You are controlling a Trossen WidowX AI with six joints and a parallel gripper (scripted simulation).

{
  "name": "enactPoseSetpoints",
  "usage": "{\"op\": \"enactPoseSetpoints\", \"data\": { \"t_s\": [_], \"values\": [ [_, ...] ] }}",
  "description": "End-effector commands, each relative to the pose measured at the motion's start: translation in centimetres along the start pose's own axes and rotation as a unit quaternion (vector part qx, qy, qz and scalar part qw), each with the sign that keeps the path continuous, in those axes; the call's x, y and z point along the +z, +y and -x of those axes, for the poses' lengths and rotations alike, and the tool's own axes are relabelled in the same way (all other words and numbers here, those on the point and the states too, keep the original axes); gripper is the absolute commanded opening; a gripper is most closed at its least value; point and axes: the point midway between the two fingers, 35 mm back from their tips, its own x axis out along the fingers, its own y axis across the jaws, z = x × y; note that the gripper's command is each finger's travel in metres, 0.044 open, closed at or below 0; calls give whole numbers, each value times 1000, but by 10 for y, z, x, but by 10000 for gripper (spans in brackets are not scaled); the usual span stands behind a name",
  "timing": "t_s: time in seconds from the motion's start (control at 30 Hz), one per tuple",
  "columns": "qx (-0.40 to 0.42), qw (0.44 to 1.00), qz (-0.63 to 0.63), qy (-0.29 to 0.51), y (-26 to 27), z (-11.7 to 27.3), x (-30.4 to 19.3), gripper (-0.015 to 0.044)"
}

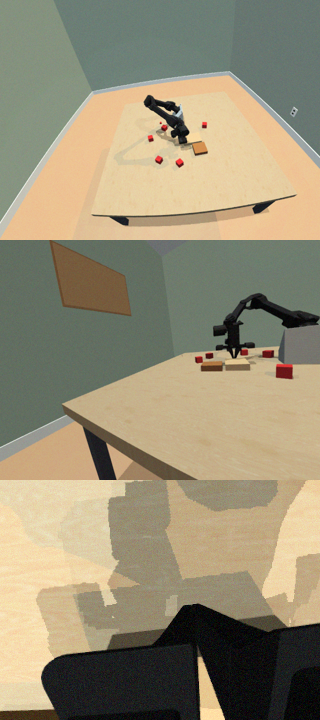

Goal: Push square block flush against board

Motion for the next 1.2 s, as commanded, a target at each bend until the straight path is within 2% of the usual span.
{"op": "enactPoseSetpoints", "data": {
  "t_s": [0.0,0.3,1.17],
  "values": [
    [-6,1000,2,4,-2,-3,-12,0],
    [-6,1000,2,4,-3,-3,-20,0],
    [-6,1000,2,3,0,-4,21,0]
  ]
}}
